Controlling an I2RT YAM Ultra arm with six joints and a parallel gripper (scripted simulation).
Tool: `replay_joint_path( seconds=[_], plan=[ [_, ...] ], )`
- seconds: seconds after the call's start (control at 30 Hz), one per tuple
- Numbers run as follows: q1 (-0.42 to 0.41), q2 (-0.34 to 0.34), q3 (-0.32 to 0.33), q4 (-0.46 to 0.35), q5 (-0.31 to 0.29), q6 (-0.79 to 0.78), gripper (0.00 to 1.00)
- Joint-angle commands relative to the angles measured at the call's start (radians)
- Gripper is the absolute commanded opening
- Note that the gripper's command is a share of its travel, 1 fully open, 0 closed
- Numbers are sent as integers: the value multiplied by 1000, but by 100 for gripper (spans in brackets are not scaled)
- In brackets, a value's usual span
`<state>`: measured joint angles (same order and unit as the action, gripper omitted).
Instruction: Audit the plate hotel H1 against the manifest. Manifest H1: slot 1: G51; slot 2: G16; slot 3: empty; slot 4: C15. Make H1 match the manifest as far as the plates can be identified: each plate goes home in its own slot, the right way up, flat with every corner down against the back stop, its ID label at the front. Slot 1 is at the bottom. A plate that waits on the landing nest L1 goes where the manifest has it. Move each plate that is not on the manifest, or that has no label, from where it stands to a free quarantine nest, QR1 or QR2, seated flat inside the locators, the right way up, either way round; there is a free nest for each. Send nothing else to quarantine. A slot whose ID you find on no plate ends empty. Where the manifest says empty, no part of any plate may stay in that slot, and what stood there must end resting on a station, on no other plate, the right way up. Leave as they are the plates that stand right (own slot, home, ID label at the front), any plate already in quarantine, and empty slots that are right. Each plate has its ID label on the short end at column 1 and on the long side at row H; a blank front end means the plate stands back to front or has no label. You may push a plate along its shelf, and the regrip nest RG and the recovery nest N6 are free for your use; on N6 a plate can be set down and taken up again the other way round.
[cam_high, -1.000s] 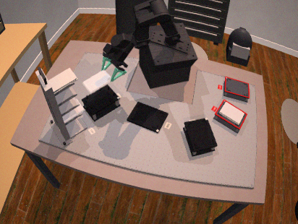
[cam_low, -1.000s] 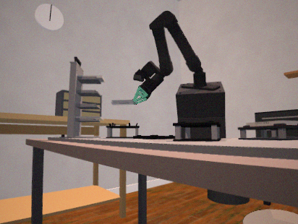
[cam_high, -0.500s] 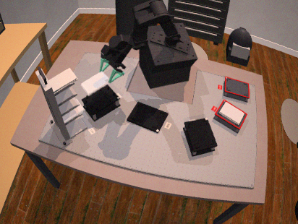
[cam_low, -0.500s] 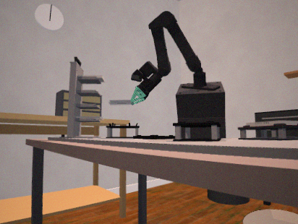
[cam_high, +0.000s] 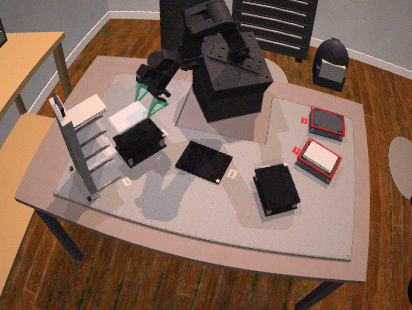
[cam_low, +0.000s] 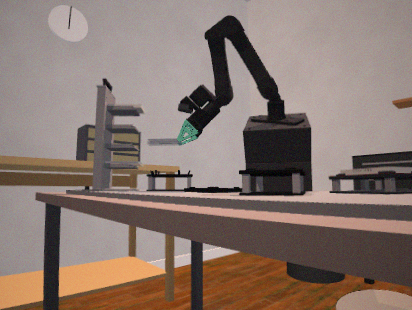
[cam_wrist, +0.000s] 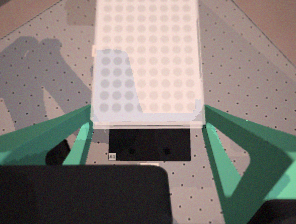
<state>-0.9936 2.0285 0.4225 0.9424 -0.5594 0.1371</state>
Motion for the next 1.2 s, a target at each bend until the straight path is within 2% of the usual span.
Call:
replay_joint_path(
  seconds=[0.0,1.17],
  plan=[
    [-2,-4,18,1,10,4,86],
    [30,16,138,-87,36,27,86]
  ],
)
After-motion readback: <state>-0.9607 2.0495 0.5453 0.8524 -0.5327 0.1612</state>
